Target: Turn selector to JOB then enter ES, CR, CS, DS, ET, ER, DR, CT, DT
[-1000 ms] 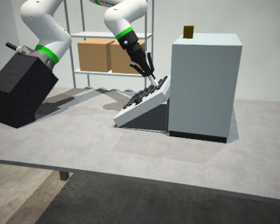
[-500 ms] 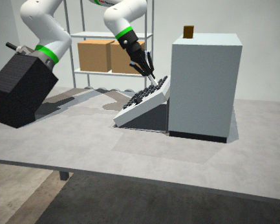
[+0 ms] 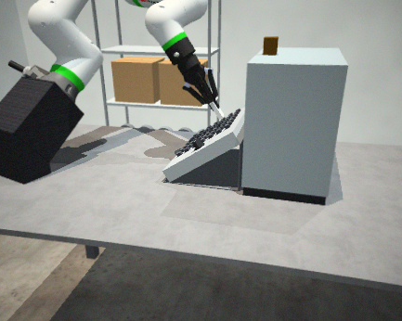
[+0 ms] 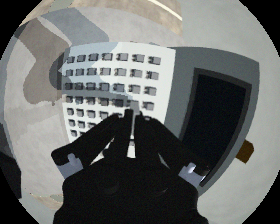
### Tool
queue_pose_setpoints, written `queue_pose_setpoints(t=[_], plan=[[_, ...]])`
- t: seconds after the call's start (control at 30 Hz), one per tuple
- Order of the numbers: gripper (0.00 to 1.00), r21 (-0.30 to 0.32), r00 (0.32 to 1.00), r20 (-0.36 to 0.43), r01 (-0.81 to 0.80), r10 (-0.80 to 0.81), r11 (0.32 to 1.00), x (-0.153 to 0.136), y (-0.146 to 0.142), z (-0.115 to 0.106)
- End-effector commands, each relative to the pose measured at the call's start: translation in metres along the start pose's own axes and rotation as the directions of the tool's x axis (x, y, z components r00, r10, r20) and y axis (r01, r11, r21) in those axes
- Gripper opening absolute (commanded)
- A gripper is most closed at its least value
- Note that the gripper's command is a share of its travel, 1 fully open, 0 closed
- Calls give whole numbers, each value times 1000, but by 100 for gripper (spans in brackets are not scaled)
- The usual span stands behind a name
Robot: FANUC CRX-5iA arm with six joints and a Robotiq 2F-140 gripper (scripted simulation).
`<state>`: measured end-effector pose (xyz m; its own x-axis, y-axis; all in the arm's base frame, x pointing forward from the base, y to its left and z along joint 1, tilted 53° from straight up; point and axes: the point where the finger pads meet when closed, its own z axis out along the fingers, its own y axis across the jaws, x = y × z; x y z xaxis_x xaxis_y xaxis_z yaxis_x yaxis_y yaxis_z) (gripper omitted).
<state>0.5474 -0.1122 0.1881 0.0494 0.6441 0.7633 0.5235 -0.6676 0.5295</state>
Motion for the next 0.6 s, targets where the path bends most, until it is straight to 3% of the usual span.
queue_pose_setpoints(t=[0.0, 0.57], plan=[[0, -1, 1000, 0, 0, 0, 1000, 0, 1, -5], [0, -1, 1000, 0, 0, 0, 1000, 0, -1, -13]])
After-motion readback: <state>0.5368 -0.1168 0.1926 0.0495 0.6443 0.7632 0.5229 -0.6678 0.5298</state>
